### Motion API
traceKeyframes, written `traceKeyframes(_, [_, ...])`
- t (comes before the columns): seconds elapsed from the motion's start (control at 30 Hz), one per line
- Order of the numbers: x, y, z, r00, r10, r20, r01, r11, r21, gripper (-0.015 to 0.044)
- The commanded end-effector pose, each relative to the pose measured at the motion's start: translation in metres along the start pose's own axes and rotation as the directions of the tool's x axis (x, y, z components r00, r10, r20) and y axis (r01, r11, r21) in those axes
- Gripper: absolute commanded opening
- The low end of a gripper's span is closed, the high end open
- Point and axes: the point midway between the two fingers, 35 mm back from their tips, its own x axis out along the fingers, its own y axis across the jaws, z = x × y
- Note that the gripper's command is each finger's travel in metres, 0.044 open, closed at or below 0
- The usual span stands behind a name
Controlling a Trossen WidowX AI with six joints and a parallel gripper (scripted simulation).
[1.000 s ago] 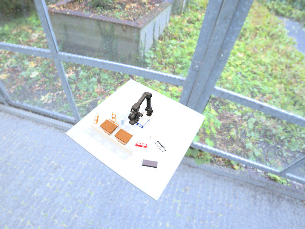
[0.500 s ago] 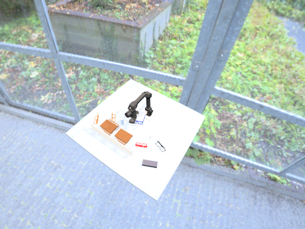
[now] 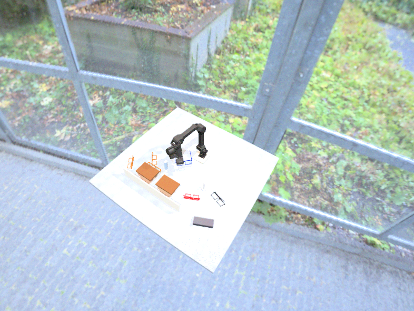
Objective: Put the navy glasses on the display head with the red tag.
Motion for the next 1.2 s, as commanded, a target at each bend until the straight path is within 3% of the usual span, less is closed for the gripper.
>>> traceKeyframes(0.0, [-0.003, -0.004, 0.003, 1.000, 0.024, -0.005, -0.024, 0.996, -0.090, 0.0000])
traceKeyframes(0.53, [-0.017, -0.026, 0.019, 0.993, 0.119, 0.000, -0.103, 0.864, -0.493, 0.0000])
traceKeyframes(1.17, [-0.036, -0.054, 0.035, 0.973, 0.229, 0.039, -0.086, 0.510, -0.856, 0.0000])
